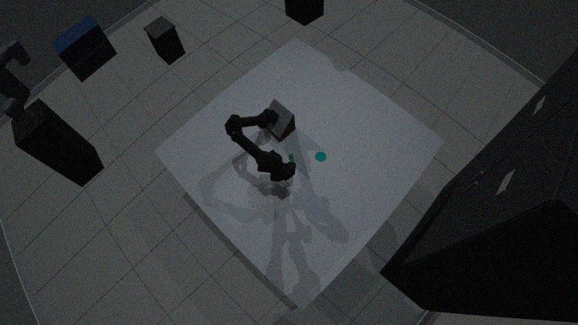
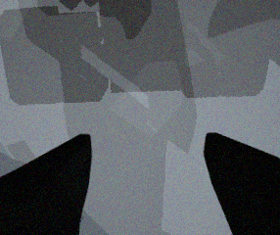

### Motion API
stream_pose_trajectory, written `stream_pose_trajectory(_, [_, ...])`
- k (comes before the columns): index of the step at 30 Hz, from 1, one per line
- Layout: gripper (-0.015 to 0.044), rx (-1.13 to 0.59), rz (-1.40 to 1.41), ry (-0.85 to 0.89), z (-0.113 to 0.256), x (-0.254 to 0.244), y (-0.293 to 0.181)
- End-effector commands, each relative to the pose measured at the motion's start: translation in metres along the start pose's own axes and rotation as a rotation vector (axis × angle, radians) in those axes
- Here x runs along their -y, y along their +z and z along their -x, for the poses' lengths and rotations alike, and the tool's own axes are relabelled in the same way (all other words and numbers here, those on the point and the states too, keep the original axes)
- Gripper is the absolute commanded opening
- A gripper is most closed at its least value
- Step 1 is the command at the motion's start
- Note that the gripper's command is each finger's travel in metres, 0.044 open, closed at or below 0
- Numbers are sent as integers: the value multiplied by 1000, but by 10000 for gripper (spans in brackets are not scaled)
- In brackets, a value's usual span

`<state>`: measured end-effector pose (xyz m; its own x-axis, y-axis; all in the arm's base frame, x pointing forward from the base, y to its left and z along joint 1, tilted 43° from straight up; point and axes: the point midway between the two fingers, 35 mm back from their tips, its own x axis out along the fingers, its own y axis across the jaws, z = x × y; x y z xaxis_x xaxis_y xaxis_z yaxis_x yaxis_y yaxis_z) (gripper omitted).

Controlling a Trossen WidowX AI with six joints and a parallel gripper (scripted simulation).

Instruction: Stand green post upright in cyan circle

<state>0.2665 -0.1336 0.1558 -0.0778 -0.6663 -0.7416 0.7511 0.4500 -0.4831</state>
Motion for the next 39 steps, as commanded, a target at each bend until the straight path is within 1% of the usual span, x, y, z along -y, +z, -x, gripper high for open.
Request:
stream_pose_trajectory(1, [233,27,137,33,19,-35,-38])
stream_pose_trajectory(8, [233,97,325,68,46,-67,-94])
stream_pose_trajectory(14, [233,99,330,70,45,-68,-95])
stream_pose_trajectory(16, [233,96,330,74,26,-73,-93])
stream_pose_trajectory(21, [233,99,329,72,-50,-79,-85])
stream_pose_trajectory(23, [233,103,329,67,-68,-76,-85])
stream_pose_trajectory(32, [233,103,329,66,-70,-76,-85])
stream_pose_trajectory(39, [49,103,329,66,-70,-76,-85])
